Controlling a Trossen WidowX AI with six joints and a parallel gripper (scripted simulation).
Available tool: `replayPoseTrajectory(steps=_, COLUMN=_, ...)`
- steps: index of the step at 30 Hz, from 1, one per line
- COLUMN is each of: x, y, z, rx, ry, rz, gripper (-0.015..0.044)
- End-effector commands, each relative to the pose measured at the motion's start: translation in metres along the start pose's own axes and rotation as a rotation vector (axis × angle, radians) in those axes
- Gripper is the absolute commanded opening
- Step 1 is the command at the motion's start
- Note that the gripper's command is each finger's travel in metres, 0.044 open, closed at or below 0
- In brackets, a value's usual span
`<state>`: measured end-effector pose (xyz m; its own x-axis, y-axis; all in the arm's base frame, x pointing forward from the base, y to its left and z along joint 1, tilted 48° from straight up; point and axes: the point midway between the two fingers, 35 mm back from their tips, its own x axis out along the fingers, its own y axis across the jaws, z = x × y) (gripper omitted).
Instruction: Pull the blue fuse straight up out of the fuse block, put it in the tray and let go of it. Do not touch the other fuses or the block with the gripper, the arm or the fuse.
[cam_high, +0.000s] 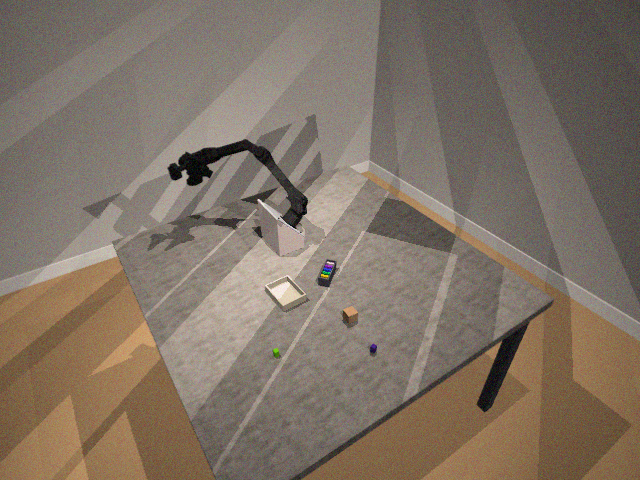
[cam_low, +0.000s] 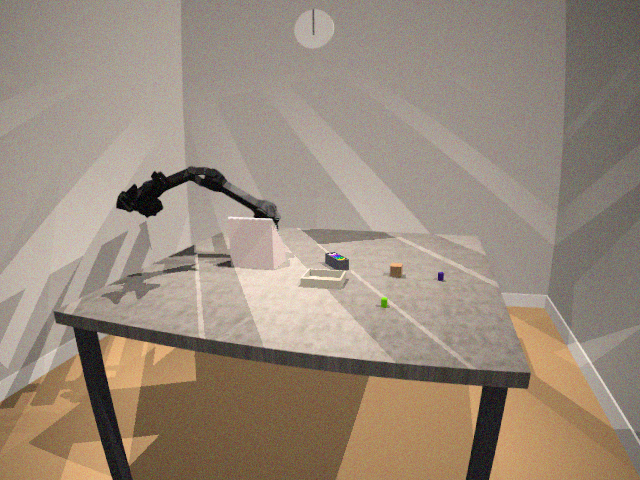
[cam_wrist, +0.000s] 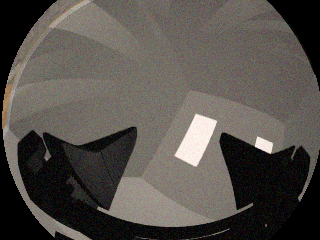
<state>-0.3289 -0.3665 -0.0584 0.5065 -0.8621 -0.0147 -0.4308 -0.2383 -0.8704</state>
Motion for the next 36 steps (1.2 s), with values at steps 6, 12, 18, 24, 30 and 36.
replayPoseTrajectory(steps=6, x=0.072, y=-0.025, z=0.029, rx=-0.282, ry=-0.194, rz=-0.032, gripper=0.0242)
replayPoseTrajectory(steps=12, x=0.152, y=-0.071, z=0.080, rx=-0.610, ry=-0.411, rz=-0.166, gripper=0.0085)
replayPoseTrajectory(steps=18, x=0.207, y=-0.116, z=0.141, rx=-0.936, ry=-0.562, rz=-0.373, gripper=0.0073)
replayPoseTrajectory(steps=24, x=0.244, y=-0.169, z=0.220, rx=-1.282, ry=-0.698, rz=-0.677, gripper=0.0073)
replayPoseTrajectory(steps=30, x=0.256, y=-0.228, z=0.309, rx=-1.625, ry=-0.743, rz=-1.111, gripper=0.0073)
replayPoseTrajectory(steps=36, x=0.241, y=-0.281, z=0.386, rx=-1.874, ry=-0.651, rz=-1.591, gripper=0.0073)
